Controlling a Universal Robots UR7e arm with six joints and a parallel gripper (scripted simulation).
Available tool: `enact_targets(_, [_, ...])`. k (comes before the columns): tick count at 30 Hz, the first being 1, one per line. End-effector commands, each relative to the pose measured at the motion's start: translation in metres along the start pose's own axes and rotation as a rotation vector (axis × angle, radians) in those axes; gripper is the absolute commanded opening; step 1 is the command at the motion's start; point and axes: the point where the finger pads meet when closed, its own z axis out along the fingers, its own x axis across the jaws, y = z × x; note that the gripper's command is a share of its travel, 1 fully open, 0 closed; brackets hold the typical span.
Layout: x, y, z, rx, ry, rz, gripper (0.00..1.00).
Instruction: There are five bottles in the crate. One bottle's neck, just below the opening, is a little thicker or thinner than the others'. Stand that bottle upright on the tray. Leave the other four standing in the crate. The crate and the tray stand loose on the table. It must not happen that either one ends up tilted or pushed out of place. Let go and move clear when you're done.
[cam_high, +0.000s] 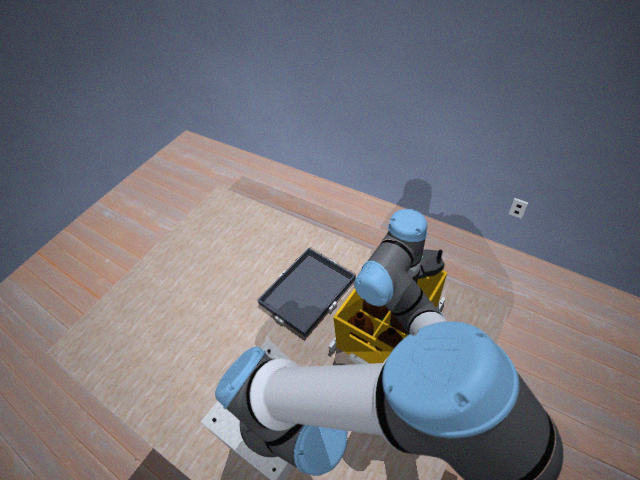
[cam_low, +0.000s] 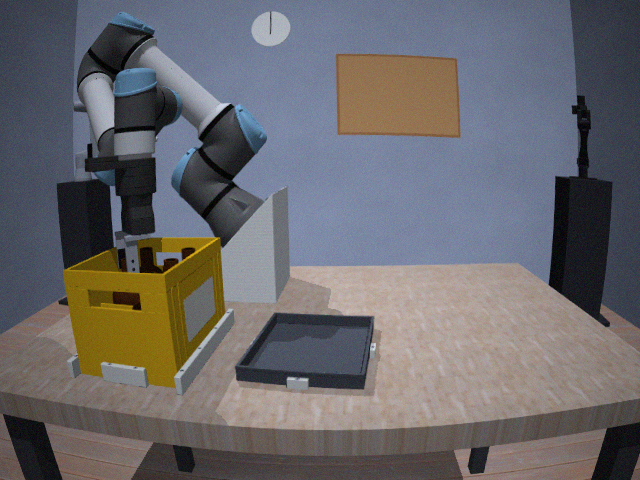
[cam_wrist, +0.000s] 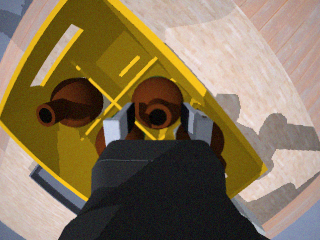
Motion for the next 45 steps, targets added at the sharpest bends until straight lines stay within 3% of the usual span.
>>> enact_targets(1, [-0.0001,-0.0002,-0.0003,0.001,-0.001,0.0,1.0])
enact_targets(7, [-0.0001,-0.0002,-0.0003,0.001,-0.001,0.0,1.0])
enact_targets(8, [-0.0001,-0.0002,-0.0003,0.001,-0.001,0.0,0.0])
enact_targets(45, [-0.0001,-0.0002,-0.0003,0.001,-0.001,0.0,0.0])
